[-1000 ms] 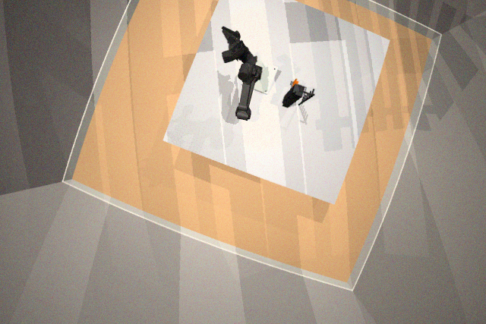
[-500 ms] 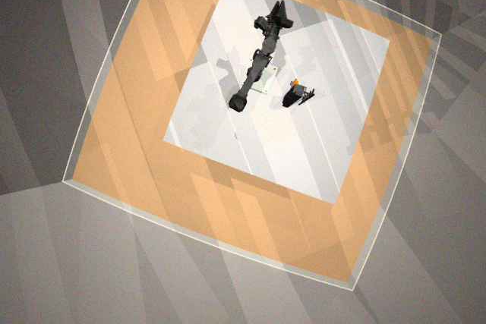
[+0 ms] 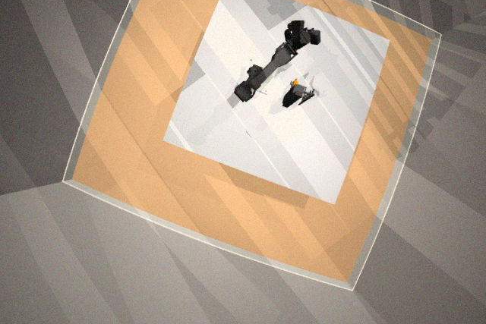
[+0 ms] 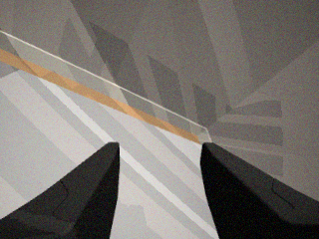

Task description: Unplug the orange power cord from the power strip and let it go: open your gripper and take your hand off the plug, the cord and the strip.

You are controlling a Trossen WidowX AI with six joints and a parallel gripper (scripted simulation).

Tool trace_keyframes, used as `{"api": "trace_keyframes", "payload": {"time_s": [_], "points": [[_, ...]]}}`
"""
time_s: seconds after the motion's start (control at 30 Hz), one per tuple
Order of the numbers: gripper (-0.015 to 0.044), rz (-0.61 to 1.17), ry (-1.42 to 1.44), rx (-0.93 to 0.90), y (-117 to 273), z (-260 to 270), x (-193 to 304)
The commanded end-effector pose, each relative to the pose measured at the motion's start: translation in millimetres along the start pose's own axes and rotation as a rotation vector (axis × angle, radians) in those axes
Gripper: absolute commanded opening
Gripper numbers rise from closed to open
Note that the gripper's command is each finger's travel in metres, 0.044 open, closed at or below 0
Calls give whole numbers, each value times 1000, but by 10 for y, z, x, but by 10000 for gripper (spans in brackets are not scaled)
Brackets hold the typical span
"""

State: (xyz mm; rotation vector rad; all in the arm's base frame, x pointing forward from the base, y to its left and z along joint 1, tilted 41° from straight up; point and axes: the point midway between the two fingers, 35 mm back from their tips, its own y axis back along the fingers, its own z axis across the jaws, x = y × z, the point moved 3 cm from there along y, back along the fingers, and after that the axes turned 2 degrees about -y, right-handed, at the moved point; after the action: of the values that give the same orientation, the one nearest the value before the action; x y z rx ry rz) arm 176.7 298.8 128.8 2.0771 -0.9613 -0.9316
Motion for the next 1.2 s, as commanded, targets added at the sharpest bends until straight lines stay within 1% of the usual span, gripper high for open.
{"api": "trace_keyframes", "payload": {"time_s": [0.0, 0.2, 0.4, 0.47, 0.83, 1.17], "points": [[160, 261, -80, -98, -178, 12, 538], [160, 681, -182, -293, -209, 101, 1410], [160, 1060, -228, -547, 11, 236, 2167], [160, 1133, -229, -610, 80, 262, 2310], [160, 1141, -229, -618, 80, 267, 2323], [160, 1141, -229, -619, 206, 237, 2387]]}}
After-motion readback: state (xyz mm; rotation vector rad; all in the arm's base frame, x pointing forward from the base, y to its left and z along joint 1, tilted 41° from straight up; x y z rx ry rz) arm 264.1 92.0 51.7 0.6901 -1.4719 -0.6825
